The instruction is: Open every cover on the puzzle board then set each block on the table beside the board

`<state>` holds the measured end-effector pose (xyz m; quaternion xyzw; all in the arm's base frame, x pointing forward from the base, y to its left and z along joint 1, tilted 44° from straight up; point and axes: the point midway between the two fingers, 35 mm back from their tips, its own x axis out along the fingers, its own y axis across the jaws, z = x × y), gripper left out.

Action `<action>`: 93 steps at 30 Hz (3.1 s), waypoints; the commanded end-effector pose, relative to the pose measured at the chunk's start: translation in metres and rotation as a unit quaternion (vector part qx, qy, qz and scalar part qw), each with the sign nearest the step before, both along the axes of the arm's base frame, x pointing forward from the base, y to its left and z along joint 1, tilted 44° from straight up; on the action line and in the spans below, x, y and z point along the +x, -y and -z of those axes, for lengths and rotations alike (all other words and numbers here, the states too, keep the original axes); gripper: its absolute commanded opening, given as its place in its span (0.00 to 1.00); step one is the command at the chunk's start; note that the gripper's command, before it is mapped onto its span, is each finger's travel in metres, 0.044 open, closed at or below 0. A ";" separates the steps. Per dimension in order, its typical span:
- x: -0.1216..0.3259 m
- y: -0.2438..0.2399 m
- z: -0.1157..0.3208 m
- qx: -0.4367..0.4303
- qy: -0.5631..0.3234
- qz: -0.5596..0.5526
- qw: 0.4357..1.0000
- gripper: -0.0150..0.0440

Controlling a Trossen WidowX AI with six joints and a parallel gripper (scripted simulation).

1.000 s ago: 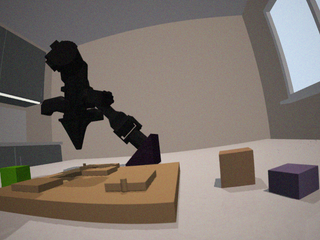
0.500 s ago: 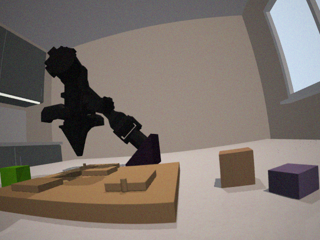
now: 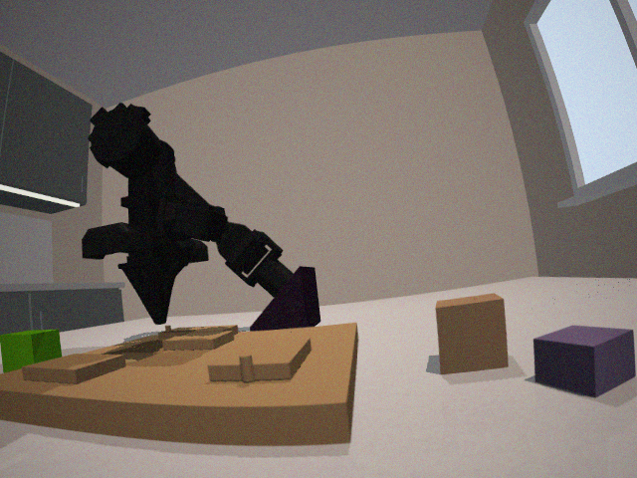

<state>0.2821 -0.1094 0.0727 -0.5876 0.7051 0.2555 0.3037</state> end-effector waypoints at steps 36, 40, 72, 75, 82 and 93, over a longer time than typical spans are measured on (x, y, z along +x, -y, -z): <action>-0.003 0.007 0.027 -0.001 -0.005 -0.001 1.000 0.25; -0.003 0.004 0.029 -0.001 -0.004 -0.001 1.000 0.25; 0.003 -0.019 0.051 0.001 -0.004 -0.001 1.000 0.25; 0.003 -0.021 0.053 0.001 -0.004 -0.001 1.000 0.25; 0.004 -0.026 0.058 0.001 -0.004 -0.001 1.000 0.25; 0.004 -0.034 0.066 0.001 -0.004 -0.001 1.000 0.25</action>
